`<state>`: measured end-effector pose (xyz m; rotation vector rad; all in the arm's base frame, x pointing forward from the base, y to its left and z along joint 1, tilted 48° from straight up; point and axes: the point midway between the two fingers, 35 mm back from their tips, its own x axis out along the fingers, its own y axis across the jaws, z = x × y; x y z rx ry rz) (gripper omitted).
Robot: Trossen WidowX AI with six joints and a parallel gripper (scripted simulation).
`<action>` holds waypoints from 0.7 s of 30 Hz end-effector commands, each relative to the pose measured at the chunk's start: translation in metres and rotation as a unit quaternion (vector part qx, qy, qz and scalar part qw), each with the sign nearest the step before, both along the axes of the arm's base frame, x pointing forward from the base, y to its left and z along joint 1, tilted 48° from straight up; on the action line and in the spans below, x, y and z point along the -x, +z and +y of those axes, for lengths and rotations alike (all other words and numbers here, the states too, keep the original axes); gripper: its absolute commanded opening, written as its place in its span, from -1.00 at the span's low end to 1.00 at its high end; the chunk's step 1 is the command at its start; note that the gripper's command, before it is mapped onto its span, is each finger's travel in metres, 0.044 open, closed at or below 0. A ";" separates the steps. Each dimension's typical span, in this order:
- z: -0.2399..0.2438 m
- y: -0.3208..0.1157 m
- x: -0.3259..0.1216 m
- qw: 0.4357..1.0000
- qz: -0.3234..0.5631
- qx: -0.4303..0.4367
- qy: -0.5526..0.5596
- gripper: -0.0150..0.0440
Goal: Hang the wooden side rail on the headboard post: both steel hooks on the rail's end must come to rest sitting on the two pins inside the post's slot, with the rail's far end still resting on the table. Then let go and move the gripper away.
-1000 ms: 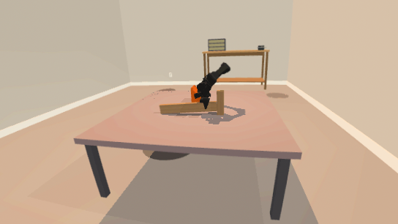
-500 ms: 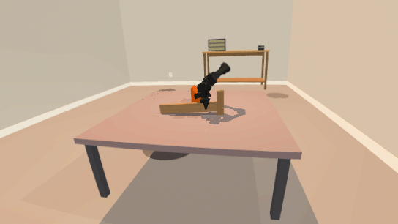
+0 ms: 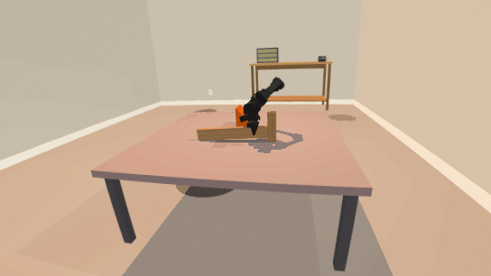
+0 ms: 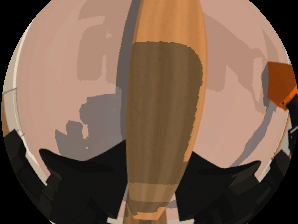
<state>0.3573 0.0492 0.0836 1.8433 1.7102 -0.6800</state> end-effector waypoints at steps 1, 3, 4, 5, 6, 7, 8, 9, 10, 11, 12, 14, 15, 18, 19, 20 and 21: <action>-0.002 0.001 -0.001 1.000 -0.002 -0.003 -0.005 -0.49; -0.001 0.001 -0.001 1.000 -0.002 -0.003 -0.005 -0.49; -0.001 0.000 -0.001 1.000 -0.002 -0.003 -0.005 -0.49; -0.001 0.000 -0.001 1.000 -0.002 -0.003 -0.005 -0.49; -0.001 0.000 -0.001 1.000 -0.002 -0.003 -0.005 -0.49; -0.001 0.000 -0.001 1.000 -0.002 -0.003 -0.005 -0.49; -0.001 0.000 -0.001 1.000 -0.002 -0.003 -0.005 -0.49; -0.001 0.000 -0.001 1.000 -0.002 -0.003 -0.005 -0.49; -0.001 0.000 -0.001 1.000 -0.002 -0.003 -0.005 -0.49; 0.000 0.000 -0.001 1.000 -0.002 -0.003 -0.005 -0.49; 0.000 0.000 -0.002 1.000 -0.002 -0.003 -0.005 -0.49; 0.000 -0.001 -0.002 1.000 -0.002 -0.003 -0.005 -0.49; 0.000 -0.001 -0.002 1.000 -0.002 -0.003 -0.005 -0.49; 0.000 -0.001 -0.002 1.000 -0.002 -0.003 -0.005 -0.49; 0.000 -0.001 -0.002 1.000 -0.002 -0.003 -0.005 -0.49; 0.001 -0.001 -0.002 1.000 -0.002 -0.003 -0.005 -0.49; 0.001 -0.001 -0.002 1.000 -0.002 -0.003 -0.005 -0.49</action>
